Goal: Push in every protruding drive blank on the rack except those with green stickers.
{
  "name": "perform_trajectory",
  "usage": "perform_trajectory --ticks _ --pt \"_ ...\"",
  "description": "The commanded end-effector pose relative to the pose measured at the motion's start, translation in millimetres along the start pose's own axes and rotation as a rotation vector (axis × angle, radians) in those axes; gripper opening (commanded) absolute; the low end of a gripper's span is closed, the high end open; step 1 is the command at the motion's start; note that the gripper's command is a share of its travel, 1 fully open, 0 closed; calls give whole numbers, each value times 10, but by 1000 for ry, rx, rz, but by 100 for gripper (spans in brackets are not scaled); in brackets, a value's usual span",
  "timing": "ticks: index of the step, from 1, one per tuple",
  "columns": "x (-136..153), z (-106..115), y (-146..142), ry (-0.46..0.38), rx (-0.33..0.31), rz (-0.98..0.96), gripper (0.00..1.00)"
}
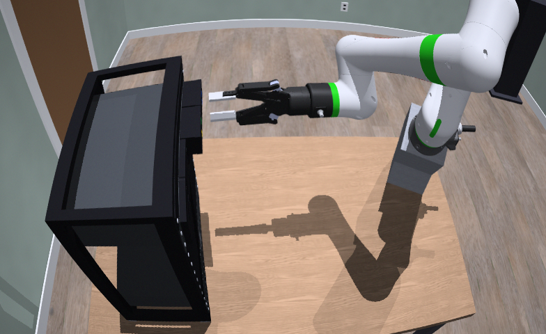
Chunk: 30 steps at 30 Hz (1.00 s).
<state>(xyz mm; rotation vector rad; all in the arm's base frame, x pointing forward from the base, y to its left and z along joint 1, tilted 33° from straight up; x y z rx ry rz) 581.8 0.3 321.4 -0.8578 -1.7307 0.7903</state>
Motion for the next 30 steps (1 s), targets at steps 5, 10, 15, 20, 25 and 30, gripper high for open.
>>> perform_trajectory --ticks 5,10,15,20,25,30 --pt "-1 0 -2 0 0 0 0" --pt "-1 0 -2 0 0 0 0" --pt "-1 0 -2 0 0 0 0" --pt "-1 0 -2 0 0 0 0" --pt "3 1 -2 0 0 0 0" --pt "106 38 10 0 0 0 0"
Point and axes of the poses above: the point where the finger pads meet when closed, its own z axis back along the fingers, its own y axis across the jaws, x = y × z, the point moved 1 cm from there along z, back along the fingers, and after that the axes turned 1 degree about -z, right-handed, at the moved point
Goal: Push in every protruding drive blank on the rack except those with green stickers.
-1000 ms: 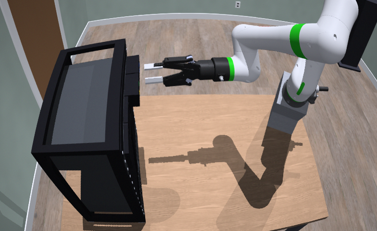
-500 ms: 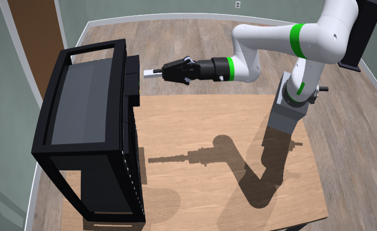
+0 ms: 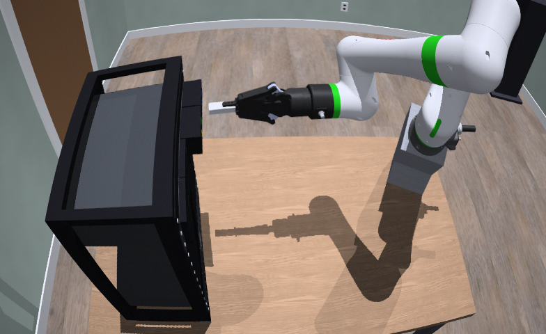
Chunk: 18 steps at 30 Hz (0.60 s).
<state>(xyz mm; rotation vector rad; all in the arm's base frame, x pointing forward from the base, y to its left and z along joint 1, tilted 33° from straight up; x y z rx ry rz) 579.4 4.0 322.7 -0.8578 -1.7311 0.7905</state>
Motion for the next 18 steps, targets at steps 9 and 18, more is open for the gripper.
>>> perform_trajectory --ticks 9,18 --pt "427 156 48 0 0 0 0" --pt "754 275 85 0 0 0 0"
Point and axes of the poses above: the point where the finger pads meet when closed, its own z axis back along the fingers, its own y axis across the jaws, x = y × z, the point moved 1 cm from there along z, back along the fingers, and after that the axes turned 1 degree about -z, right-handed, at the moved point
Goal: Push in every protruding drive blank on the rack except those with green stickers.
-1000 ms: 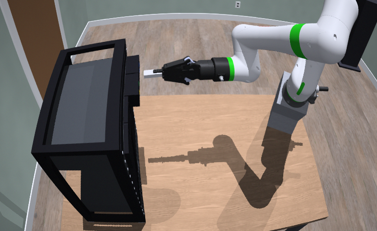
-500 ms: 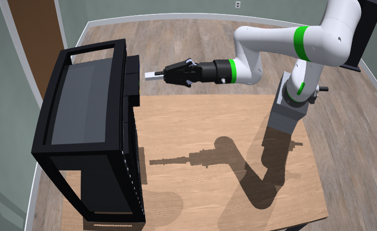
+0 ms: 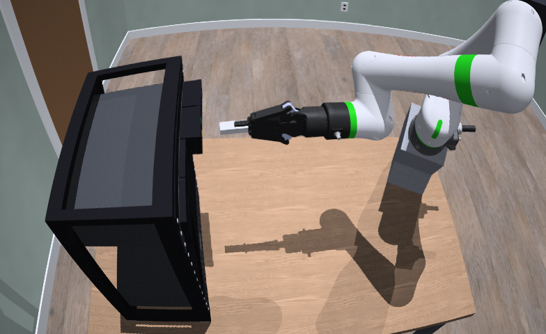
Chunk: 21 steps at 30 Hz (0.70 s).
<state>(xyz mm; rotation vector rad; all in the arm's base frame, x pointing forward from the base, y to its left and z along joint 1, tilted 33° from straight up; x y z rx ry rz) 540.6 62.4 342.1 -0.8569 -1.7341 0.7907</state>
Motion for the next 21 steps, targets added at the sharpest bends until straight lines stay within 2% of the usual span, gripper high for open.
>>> perform_trajectory --ticks 1,7,15,21 --pt "82 27 4 3 1 1 0" --pt "86 16 4 3 1 1 0" --pt "84 -349 4 3 1 1 0" --pt "84 -364 4 3 1 1 0"
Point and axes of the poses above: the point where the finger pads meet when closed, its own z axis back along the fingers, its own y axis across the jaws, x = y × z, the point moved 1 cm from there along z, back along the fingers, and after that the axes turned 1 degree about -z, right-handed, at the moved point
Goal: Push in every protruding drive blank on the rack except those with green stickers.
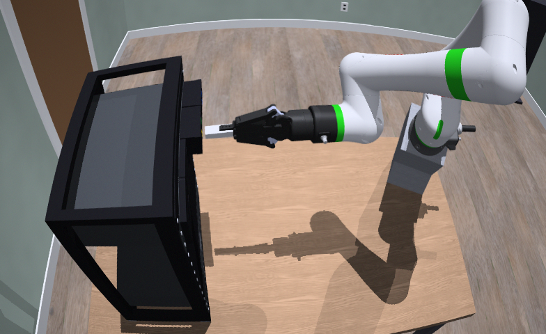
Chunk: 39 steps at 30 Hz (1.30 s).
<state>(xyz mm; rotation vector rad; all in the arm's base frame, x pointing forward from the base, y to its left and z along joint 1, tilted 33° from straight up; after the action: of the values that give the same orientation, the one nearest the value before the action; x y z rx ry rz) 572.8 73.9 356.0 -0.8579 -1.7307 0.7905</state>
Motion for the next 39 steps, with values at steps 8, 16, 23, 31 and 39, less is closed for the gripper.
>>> perform_trajectory --ticks 8,16,23,31,39 --pt "-1 -5 0 0 0 0 0" --pt "-1 -5 0 0 0 0 0" --pt "-1 -5 0 0 0 0 0" --pt "-1 -5 0 0 0 0 0" --pt "-1 -79 0 0 0 0 0"
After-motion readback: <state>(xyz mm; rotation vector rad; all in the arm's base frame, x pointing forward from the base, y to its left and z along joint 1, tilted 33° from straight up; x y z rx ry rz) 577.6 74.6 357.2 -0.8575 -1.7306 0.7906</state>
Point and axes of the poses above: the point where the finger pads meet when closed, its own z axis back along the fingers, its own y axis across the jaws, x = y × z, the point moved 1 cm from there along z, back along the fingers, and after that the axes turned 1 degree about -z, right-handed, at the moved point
